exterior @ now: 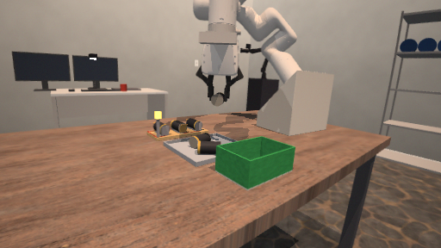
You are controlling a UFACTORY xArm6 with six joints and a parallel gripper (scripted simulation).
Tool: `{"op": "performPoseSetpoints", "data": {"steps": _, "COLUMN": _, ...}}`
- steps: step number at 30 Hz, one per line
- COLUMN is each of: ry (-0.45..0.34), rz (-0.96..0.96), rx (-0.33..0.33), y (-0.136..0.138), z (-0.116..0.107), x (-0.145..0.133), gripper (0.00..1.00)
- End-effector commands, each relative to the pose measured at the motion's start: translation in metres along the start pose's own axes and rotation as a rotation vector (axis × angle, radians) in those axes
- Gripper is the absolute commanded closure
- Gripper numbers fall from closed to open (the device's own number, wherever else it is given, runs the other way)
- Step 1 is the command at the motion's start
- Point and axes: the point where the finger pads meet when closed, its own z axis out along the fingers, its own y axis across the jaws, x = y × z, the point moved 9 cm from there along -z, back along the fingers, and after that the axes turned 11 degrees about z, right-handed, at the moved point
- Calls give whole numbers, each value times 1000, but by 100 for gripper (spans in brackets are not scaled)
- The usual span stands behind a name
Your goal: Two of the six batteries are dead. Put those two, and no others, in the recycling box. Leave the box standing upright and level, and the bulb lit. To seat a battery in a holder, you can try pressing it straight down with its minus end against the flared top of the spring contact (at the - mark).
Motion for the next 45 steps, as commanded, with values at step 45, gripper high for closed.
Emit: {"op": "performPoseSetpoints", "data": {"steps": 45, "ry": 3, "rz": -796, "rx": 1, "y": -44, "z": -2, "x": 9, "gripper": 72}}
